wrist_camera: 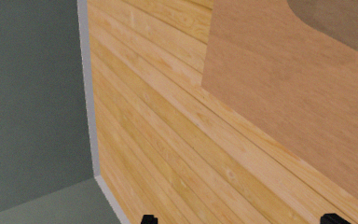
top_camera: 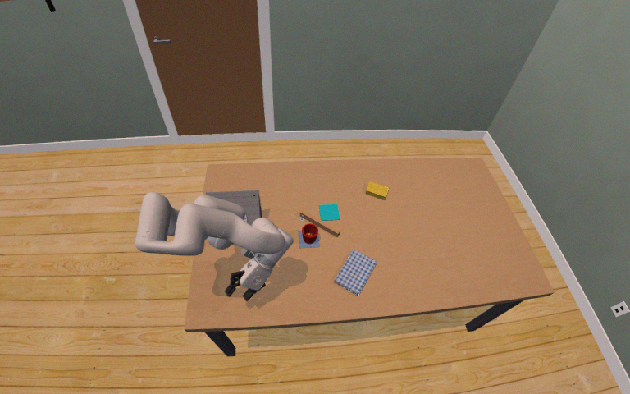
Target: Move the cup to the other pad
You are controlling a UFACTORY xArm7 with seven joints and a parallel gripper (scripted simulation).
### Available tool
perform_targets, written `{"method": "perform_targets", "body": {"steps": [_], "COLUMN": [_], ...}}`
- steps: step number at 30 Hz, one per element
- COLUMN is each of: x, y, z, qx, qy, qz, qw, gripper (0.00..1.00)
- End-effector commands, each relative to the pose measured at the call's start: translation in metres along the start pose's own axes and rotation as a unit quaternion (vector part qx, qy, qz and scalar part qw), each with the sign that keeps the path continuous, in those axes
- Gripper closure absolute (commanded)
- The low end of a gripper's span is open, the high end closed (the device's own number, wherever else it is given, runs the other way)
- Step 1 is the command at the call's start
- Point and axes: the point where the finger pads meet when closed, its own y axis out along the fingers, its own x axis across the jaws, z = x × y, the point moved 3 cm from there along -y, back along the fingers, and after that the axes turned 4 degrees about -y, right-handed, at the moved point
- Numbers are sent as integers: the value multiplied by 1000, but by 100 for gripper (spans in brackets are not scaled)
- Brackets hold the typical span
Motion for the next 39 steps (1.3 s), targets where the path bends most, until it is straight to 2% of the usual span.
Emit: {"method": "perform_targets", "body": {"steps": [1,17,18,22,25,30,31,32,34,36,37,38,39], "x": [0,0,0,3,12,44,44,54,54,74,74,85,85], "y": [-1,-1,-1,-6,-19,-68,-68,-81,-81,-111,-111,-127,-127], "z": [-1,-1,-1,0,3,19,19,23,23,33,33,39,39], "qx": [0,0,0,5,19,74,74,87,87,121,121,139,139], "qy": [1,1,1,9,29,97,97,116,116,159,159,182,182], "qz": [-1,-1,-1,-7,-22,-77,-77,-93,-93,-127,-127,-145,-145], "qw": [1000,1000,1000,1000,999,990,990,985,985,972,972,962,962], "gripper": [0,0,100,100,100,100,100,100,100,100,100,100,100]}}
